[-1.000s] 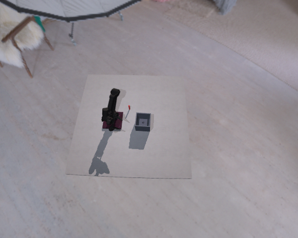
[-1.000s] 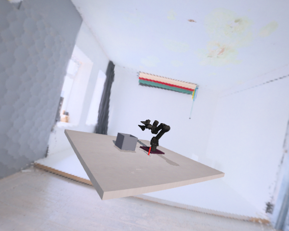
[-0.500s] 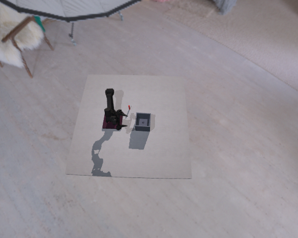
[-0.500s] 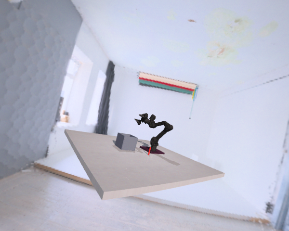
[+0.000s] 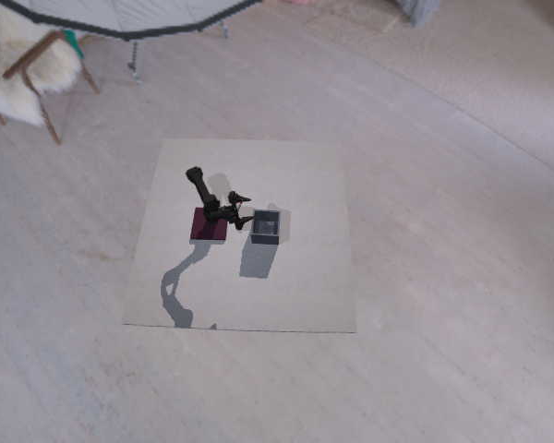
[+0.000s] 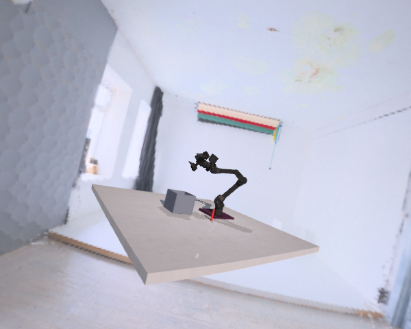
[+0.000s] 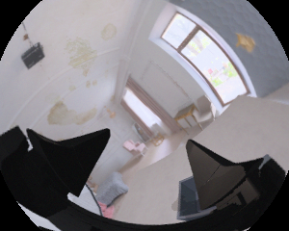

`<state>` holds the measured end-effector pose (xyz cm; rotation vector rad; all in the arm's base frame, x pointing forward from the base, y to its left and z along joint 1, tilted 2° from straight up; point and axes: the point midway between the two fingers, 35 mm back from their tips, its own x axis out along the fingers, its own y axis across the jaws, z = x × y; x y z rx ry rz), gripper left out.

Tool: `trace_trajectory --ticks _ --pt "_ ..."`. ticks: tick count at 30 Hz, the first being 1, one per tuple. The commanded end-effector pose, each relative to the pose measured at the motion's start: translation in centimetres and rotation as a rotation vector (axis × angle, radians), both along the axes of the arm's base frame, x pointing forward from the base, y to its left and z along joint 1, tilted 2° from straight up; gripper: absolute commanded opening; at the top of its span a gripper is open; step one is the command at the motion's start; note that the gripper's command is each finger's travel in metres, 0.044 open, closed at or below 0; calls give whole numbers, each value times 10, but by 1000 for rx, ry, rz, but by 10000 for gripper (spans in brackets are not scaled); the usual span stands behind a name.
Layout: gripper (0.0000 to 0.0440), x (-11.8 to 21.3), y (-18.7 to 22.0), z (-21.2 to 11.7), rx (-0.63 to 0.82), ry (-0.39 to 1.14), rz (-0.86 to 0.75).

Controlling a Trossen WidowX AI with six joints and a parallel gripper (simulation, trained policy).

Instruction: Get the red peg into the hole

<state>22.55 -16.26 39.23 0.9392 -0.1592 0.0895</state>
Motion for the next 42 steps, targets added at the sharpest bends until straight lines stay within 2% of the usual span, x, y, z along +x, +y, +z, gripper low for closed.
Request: trace_trajectory --ticks 1,11,22,32,42 --pt "440 20 18 12 77 9 84" --pt "439 60 68 29 257 82 266" --pt "431 87 124 27 441 238 404" --pt "422 98 167 5 581 432 462" --pt "414 95 202 -38 704 681 459"
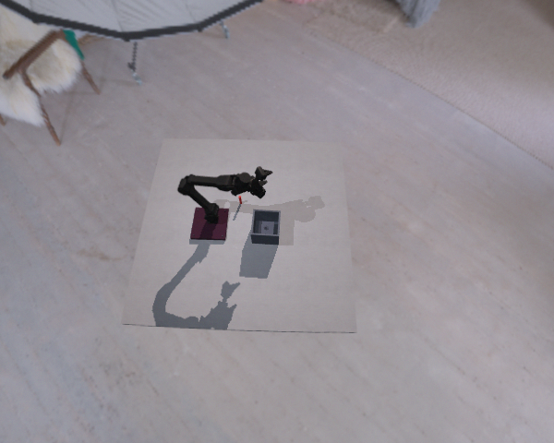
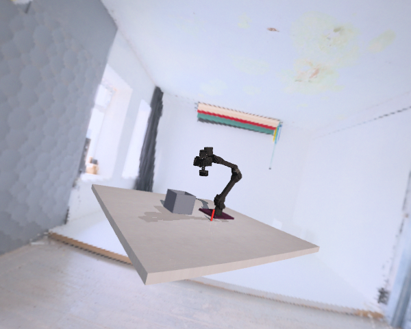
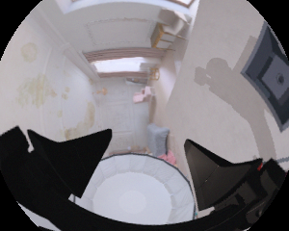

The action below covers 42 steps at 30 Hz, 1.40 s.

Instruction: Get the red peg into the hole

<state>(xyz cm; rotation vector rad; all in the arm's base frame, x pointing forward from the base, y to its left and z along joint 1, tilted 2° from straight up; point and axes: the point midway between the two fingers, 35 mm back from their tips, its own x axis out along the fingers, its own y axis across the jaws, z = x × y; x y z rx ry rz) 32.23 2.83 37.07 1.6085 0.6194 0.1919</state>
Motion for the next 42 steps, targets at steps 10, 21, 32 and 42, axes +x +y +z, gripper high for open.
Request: trace_trajectory --ticks 10,21,32,42 --pt "413 -21 44 -70 41 390 66" --pt "417 -61 73 -128 -8 732 105" --pt "431 -107 86 -176 -124 1049 100" --pt "440 -139 87 -204 -266 1234 70"
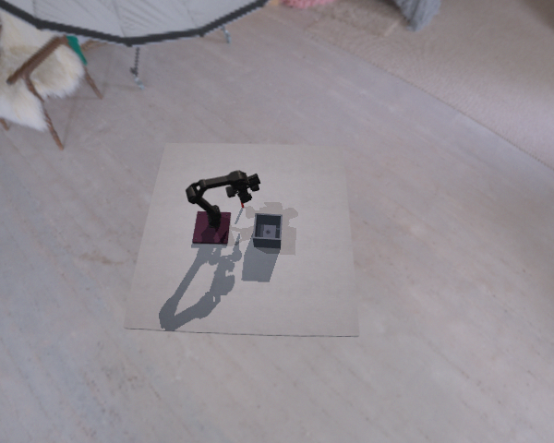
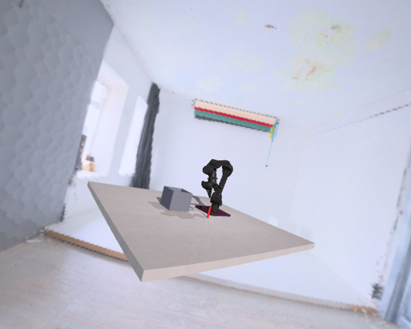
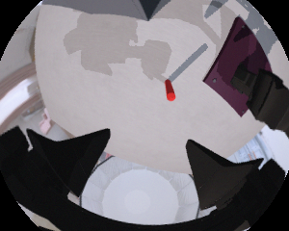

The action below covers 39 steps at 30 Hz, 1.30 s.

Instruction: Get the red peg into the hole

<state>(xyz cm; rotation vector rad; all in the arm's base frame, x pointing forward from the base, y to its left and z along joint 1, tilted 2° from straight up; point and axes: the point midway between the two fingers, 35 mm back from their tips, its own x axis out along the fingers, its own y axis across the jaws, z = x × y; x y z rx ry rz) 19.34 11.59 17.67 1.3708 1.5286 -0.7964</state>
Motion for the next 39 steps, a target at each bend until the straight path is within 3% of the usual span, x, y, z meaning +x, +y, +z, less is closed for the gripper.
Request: trace_trajectory --ticks 1,31,35,39 --pt "440 -13 -1 -13 -65 71 15" --pt "438 -32 -11 -98 -221 184 66" --pt "395 -31 -12 -107 -230 175 69" --pt "297 -27 -12 -112 -236 162 78"
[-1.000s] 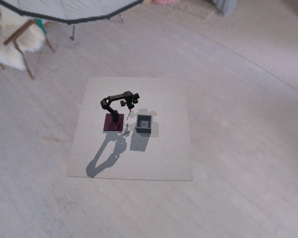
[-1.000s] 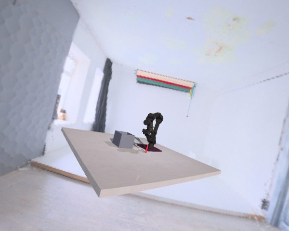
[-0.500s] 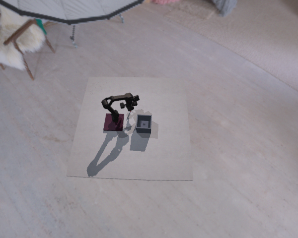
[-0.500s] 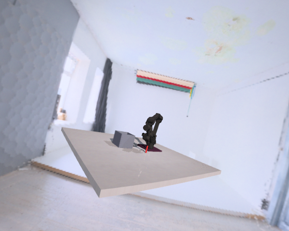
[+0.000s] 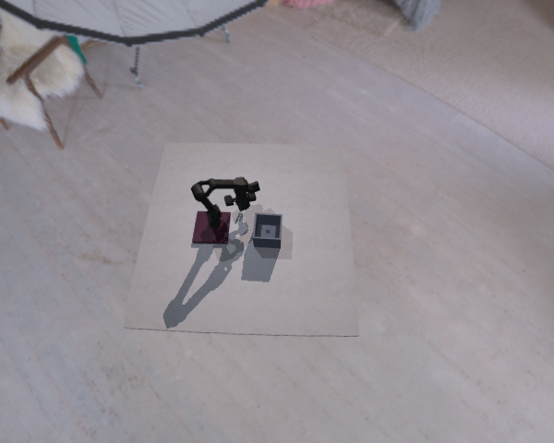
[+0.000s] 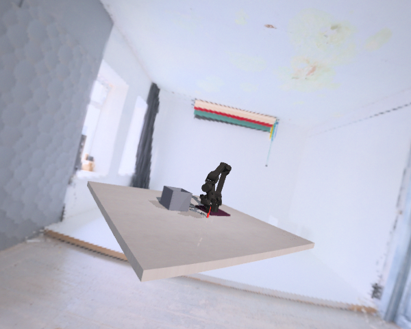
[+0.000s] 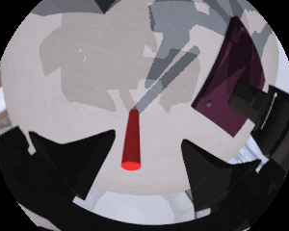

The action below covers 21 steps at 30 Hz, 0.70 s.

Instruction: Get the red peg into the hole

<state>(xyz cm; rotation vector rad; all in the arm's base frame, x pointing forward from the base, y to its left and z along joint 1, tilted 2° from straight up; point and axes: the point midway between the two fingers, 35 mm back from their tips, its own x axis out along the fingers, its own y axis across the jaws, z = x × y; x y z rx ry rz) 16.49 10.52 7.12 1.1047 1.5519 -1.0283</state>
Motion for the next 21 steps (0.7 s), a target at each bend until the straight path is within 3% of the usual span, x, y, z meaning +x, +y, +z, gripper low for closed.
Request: trace_trajectory --ticks 1,12,21 --pt "271 3 -2 -8 -13 -6 14" --pt "0 10 -1 -8 -3 -20 71" --pt "0 17 5 21 100 -108 74"
